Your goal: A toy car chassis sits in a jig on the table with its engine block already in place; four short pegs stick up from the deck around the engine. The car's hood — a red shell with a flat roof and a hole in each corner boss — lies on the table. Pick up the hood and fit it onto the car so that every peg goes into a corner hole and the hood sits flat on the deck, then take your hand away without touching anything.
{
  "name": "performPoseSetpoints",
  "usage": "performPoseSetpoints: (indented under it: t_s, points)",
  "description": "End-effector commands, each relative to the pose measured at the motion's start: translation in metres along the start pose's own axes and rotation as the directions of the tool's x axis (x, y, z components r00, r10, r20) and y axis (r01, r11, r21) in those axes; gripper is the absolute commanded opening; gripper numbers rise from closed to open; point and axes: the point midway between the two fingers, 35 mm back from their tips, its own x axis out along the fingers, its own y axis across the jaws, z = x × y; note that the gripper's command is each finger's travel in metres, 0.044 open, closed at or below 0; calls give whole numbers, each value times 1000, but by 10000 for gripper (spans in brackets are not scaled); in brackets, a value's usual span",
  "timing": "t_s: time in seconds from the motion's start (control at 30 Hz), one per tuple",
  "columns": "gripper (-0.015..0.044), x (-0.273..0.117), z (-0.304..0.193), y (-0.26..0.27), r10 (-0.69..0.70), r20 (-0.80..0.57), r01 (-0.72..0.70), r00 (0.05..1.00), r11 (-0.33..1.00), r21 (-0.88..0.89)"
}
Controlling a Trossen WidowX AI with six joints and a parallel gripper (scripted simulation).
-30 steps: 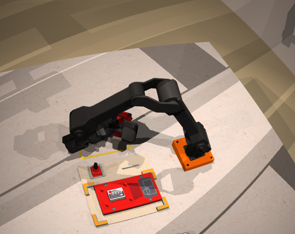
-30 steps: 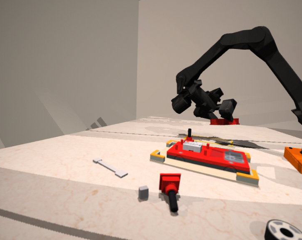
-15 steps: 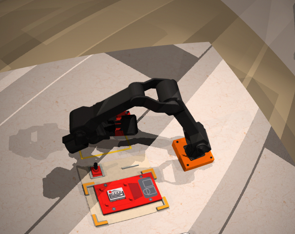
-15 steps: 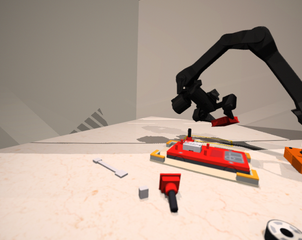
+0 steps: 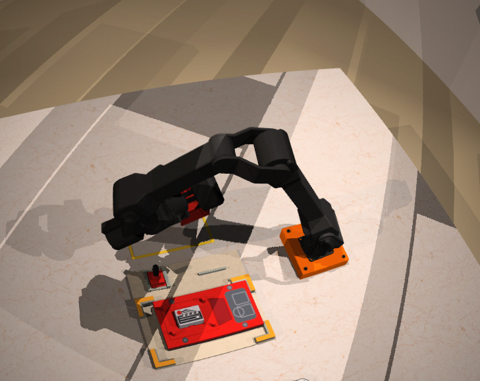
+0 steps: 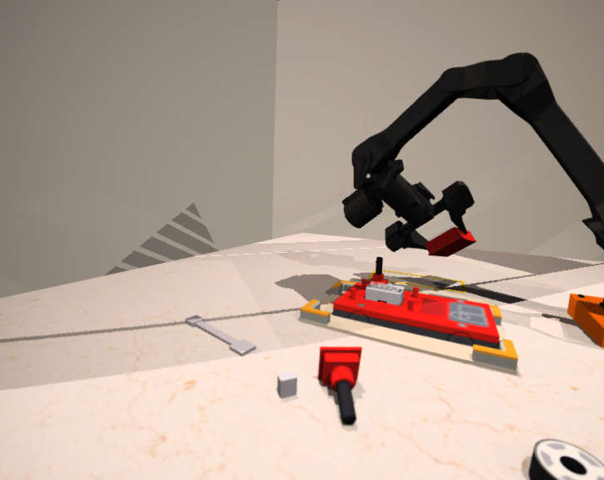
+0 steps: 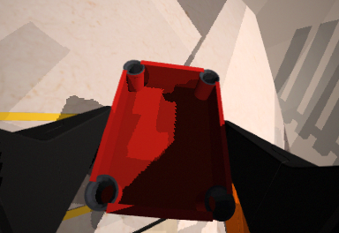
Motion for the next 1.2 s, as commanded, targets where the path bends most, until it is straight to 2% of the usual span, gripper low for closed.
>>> performPoseSetpoints:
  t_s: [0.0,0.7,1.17]
  points:
    - [0,0,0,0,-2,1,2,1000,997,-82]
    - [0,0,0,0,-3,1,3,1000,884,-468]
    - [0,1,-3,3,-3,1,2,1000,623,-782]
